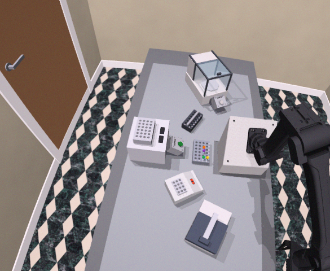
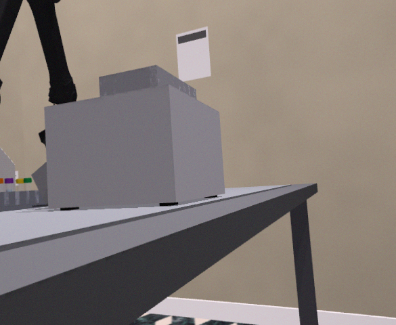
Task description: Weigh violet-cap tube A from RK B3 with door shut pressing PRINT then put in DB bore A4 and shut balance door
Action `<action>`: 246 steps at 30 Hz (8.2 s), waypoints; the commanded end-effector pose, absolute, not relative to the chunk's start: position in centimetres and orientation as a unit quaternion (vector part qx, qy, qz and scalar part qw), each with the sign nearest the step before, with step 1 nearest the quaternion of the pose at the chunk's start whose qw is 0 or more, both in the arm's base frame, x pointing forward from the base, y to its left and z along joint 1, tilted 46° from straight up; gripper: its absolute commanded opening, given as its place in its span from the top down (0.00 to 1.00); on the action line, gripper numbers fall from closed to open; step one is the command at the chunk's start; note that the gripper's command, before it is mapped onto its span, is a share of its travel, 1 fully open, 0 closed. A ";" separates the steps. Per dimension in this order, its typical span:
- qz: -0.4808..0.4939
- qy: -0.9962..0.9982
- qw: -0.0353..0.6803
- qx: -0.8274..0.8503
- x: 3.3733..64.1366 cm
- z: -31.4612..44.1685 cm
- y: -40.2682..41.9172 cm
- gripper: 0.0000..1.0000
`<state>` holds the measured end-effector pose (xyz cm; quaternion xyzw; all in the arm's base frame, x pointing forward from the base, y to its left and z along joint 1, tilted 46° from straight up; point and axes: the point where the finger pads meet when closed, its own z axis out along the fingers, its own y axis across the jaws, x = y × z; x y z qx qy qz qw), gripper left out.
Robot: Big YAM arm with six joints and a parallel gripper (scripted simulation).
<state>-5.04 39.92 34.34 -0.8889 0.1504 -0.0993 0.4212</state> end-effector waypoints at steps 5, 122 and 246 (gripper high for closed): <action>-0.097 0.151 0.425 -0.887 -5.1 34.8 39.9 0.00; -0.198 0.475 0.083 -0.853 31.3 28.9 34.2 0.70; 0.258 0.885 -0.026 -0.386 33.1 -13.2 -33.8 0.70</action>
